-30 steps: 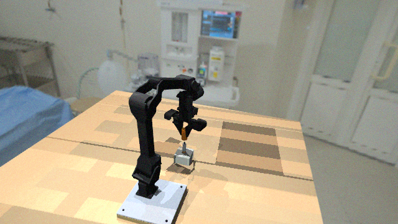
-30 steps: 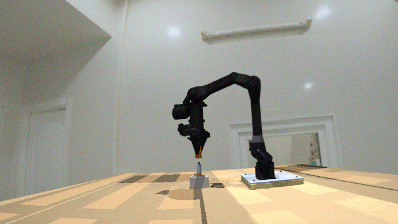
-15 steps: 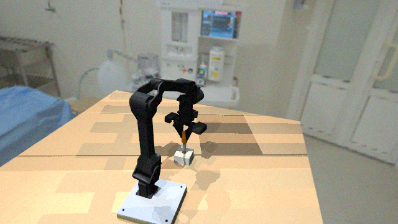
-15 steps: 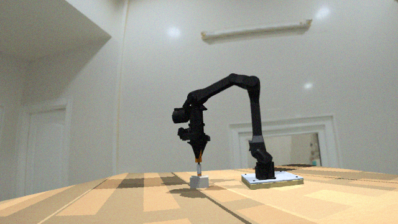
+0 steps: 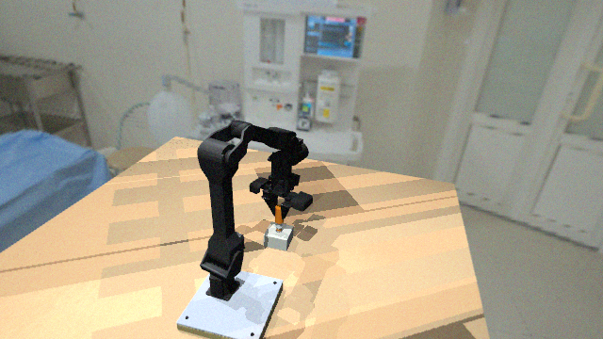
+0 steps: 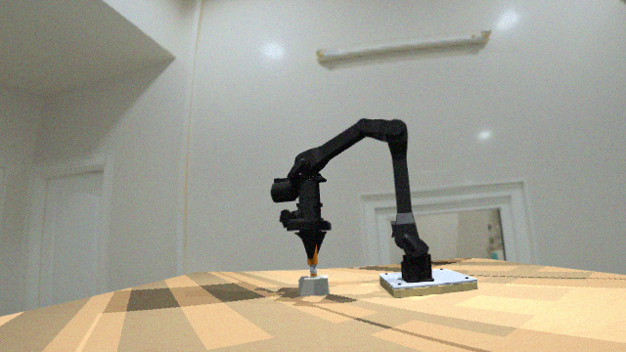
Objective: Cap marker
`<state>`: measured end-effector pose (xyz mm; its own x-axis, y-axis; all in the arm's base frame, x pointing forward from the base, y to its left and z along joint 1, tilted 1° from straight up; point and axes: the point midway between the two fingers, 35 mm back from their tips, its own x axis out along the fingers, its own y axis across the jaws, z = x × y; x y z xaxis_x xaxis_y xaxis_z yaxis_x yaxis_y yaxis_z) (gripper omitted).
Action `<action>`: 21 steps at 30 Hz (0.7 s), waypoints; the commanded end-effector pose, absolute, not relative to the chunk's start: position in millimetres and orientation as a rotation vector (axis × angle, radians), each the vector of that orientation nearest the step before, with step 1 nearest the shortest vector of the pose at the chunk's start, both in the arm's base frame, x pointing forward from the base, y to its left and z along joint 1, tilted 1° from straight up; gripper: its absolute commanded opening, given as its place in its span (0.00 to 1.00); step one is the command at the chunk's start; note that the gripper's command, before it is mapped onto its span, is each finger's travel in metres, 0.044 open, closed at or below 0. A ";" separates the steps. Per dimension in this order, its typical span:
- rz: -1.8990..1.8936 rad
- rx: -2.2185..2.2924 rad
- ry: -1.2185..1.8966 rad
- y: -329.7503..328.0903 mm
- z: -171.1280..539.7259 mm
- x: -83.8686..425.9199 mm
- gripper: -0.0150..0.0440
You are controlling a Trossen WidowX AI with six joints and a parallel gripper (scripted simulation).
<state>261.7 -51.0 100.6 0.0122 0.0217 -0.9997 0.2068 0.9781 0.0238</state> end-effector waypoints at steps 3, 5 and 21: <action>-0.145 0.177 1.553 -51.0 91.3 261.6 0.25; -0.145 0.177 1.553 -50.9 88.1 261.4 0.25; -0.144 0.180 1.555 -50.4 83.1 260.6 0.52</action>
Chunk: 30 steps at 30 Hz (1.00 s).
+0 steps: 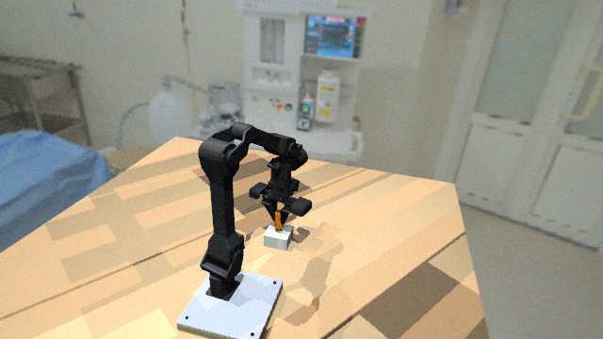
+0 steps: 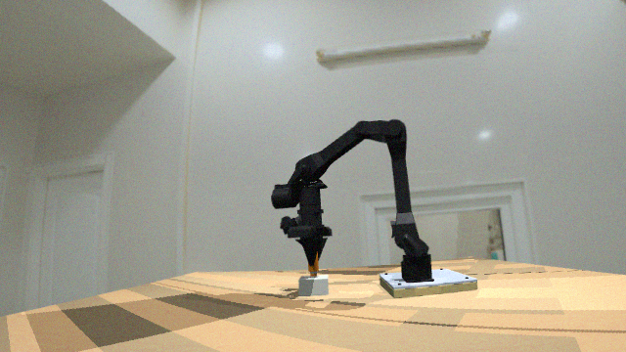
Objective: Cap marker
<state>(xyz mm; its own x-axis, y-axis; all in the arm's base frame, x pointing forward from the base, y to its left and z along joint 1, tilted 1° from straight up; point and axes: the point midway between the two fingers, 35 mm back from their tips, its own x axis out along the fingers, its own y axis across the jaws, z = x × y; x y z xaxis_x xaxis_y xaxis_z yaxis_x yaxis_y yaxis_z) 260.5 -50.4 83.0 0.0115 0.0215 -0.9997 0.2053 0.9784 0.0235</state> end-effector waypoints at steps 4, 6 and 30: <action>-0.144 0.180 1.555 -50.4 83.1 260.6 0.70; -0.144 0.180 1.555 -50.4 83.1 260.6 0.79; 0.071 -0.041 1.556 -51.2 149.3 259.9 0.69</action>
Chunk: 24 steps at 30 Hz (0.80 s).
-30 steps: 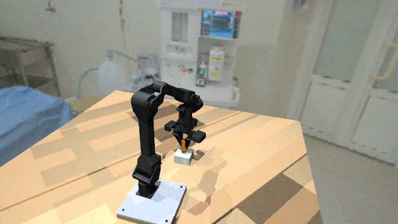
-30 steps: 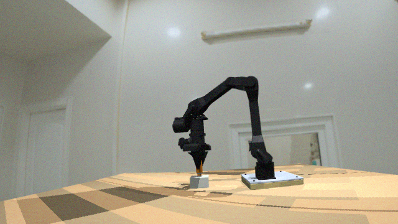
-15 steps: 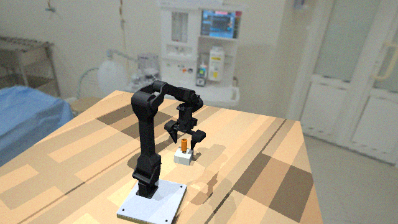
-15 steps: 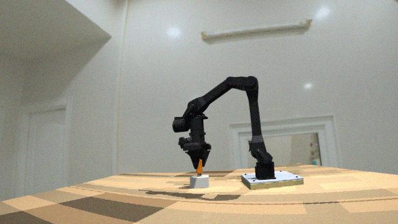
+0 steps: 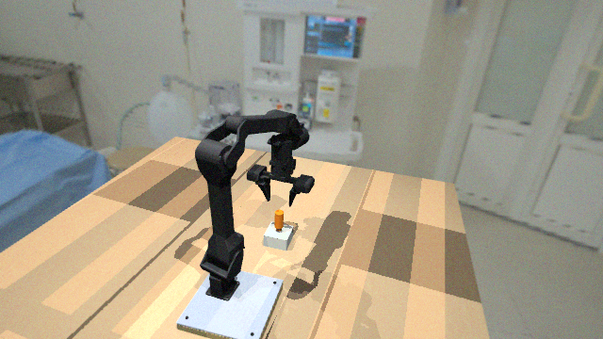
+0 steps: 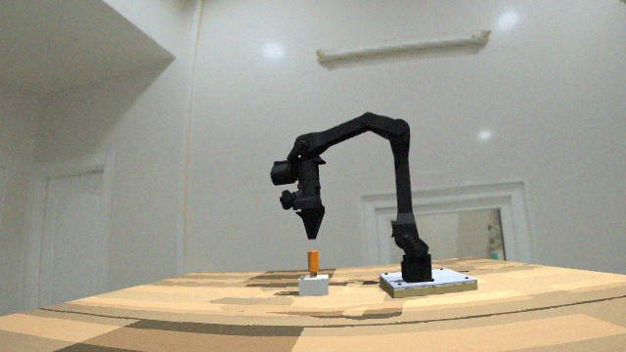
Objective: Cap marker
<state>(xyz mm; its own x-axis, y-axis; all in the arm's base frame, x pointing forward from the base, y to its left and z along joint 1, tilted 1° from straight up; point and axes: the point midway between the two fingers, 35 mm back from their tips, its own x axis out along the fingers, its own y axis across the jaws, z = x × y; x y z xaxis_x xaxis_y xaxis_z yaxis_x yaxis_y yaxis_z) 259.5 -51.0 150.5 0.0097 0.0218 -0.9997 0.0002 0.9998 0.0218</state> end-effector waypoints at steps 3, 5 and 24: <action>0.071 -0.041 1.556 -51.2 149.3 259.9 0.56; 0.071 -0.041 1.556 -51.2 149.3 259.9 0.47; 0.071 -0.041 1.556 -51.1 144.6 260.1 0.25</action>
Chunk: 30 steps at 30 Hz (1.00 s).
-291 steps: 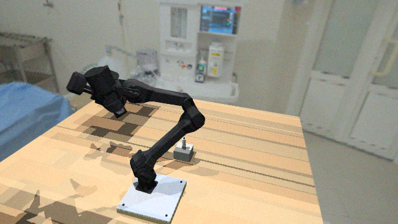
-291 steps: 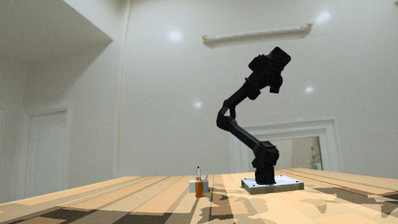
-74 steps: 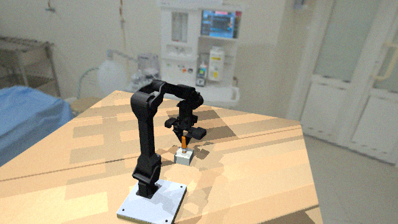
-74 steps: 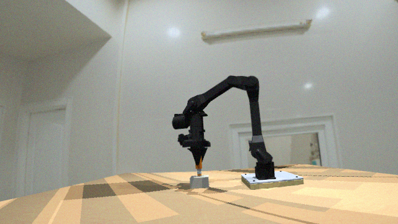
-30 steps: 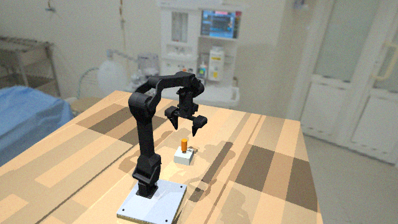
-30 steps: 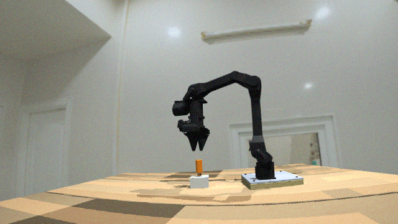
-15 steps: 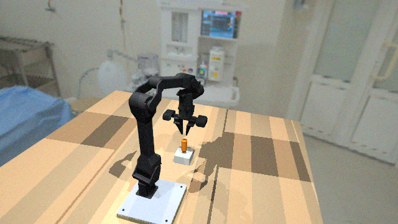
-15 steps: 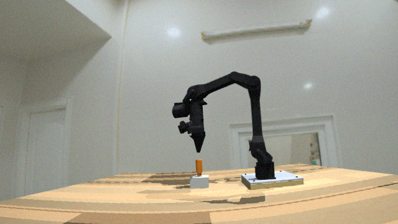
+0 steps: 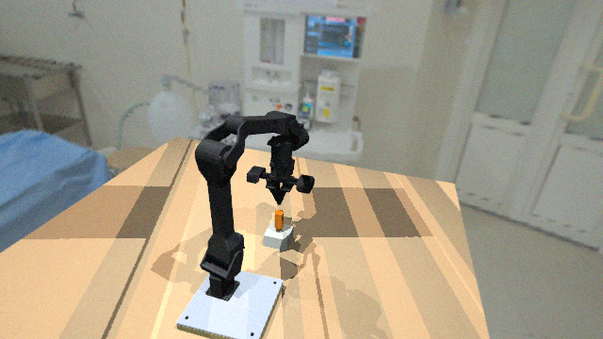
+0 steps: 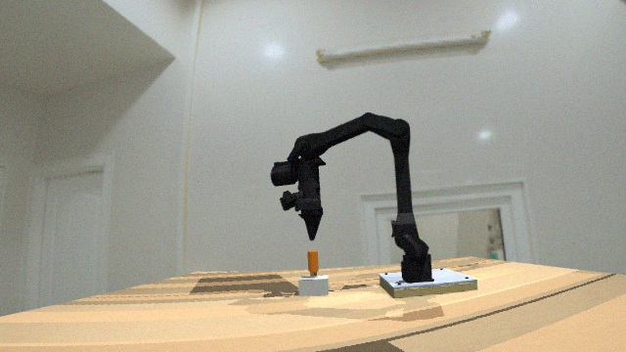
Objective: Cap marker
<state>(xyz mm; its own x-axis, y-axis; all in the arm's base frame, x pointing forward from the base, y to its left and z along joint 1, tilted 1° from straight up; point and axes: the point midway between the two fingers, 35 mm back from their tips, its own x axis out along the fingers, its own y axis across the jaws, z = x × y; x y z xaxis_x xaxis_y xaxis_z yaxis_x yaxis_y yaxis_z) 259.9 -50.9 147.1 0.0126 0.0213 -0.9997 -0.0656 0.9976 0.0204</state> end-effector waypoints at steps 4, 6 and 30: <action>0.071 -0.041 1.556 -51.0 138.6 260.2 0.25; 0.071 -0.041 1.556 -50.9 135.6 260.2 0.25; 0.068 -0.039 1.551 -50.5 113.5 261.5 0.25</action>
